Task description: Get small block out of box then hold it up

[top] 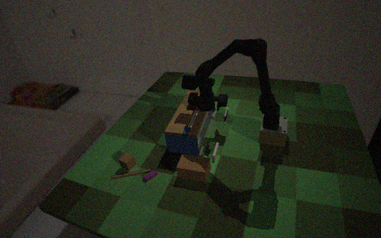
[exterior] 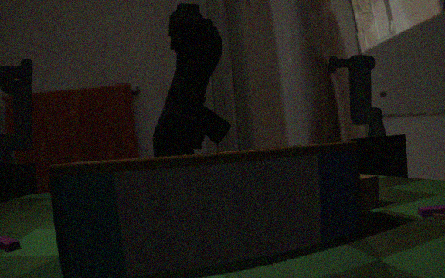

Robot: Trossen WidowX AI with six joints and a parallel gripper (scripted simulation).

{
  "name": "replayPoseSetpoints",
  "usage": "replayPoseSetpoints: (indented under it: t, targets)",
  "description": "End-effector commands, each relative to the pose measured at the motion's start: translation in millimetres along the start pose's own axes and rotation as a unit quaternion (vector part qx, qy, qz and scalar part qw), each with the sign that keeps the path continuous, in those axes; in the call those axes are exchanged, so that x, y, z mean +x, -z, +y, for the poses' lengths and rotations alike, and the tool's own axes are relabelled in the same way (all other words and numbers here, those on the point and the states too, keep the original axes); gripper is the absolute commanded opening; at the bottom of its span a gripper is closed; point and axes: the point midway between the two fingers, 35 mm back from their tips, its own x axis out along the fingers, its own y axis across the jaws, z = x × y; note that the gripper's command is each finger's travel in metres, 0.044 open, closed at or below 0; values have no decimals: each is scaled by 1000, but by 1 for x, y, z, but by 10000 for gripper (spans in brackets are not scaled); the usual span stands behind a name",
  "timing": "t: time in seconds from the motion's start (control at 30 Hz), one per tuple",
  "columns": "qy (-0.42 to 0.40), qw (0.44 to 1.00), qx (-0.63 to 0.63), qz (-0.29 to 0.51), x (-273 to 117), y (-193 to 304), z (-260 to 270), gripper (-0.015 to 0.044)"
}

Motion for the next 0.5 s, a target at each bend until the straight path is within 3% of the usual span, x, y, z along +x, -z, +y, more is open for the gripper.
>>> replayPoseSetpoints:
  t: [0.0,0.47]
  targets:
    - [0,1000,-1,0,4,11,0,400]
    - [0,1000,-1,2,18,51,1,400]
